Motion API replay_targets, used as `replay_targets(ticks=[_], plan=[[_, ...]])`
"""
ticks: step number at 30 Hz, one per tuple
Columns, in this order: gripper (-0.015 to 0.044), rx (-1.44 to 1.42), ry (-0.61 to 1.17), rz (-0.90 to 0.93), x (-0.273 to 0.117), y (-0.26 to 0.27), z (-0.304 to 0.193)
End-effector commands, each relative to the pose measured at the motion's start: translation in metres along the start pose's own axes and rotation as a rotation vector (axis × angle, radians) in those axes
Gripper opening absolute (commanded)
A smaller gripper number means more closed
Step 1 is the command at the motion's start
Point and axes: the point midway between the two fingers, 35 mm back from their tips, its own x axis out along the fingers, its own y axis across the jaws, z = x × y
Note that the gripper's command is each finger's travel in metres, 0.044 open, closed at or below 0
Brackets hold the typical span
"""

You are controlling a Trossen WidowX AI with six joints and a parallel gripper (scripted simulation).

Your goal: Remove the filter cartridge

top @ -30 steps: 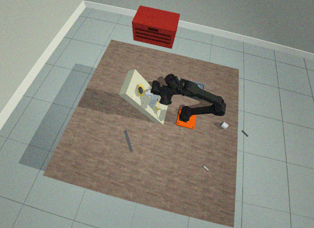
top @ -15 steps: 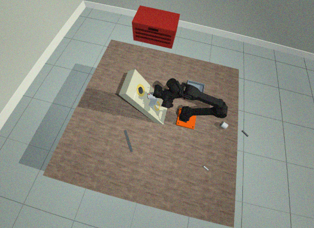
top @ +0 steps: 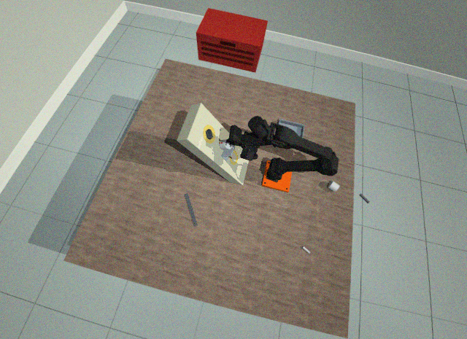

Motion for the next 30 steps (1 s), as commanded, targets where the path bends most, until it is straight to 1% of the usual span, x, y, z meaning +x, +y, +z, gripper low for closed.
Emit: replay_targets(ticks=[1, 21, 30], plan=[[0.0102, 0.000, 0.000, -0.001, 0.0000, -0.0003, -0.0001], [0.0102, 0.000, -0.001, 0.005, 0.0001, -0.0001, 0.0000], [0.0102, -0.004, -0.065, 0.276, 0.0020, -0.0060, -0.0009]])
